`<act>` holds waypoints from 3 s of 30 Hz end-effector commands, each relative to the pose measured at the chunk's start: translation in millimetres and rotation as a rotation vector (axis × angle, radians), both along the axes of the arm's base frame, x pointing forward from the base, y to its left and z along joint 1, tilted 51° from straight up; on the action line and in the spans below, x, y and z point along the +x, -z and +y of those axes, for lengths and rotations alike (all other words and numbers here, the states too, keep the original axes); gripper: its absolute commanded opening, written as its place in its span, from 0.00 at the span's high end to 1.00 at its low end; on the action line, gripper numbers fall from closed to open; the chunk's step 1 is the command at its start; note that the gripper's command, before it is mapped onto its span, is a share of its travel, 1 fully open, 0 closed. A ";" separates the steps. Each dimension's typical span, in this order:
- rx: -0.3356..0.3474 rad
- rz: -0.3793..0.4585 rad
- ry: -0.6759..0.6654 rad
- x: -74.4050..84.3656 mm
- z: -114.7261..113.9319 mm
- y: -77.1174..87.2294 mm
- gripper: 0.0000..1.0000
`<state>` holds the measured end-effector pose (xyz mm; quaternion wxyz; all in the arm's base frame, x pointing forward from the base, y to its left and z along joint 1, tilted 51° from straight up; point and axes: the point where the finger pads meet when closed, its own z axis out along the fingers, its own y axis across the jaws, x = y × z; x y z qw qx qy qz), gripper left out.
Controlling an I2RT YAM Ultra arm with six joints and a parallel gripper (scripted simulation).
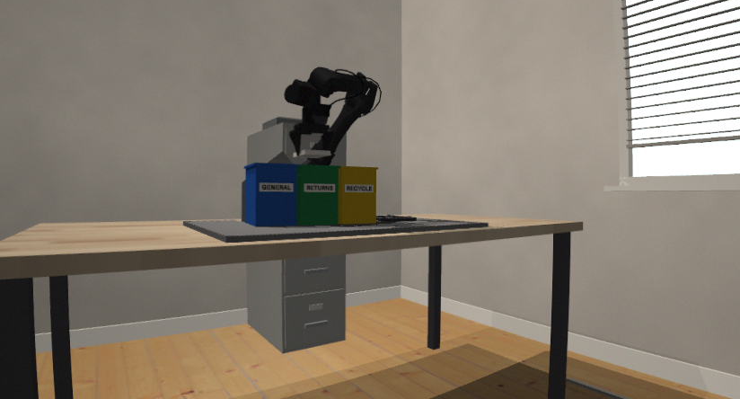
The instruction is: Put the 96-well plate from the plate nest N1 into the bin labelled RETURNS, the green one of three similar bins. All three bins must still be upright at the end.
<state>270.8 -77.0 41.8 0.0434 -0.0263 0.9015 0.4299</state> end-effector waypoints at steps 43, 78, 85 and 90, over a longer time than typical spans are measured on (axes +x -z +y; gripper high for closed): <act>-0.022 -0.040 0.035 6.6 13.8 13.7 1.00; -0.007 -0.015 0.026 -3.2 14.8 14.1 1.00; -0.012 -0.021 0.027 -2.3 13.9 13.8 1.00; -0.029 -0.048 0.032 3.9 9.8 11.2 1.00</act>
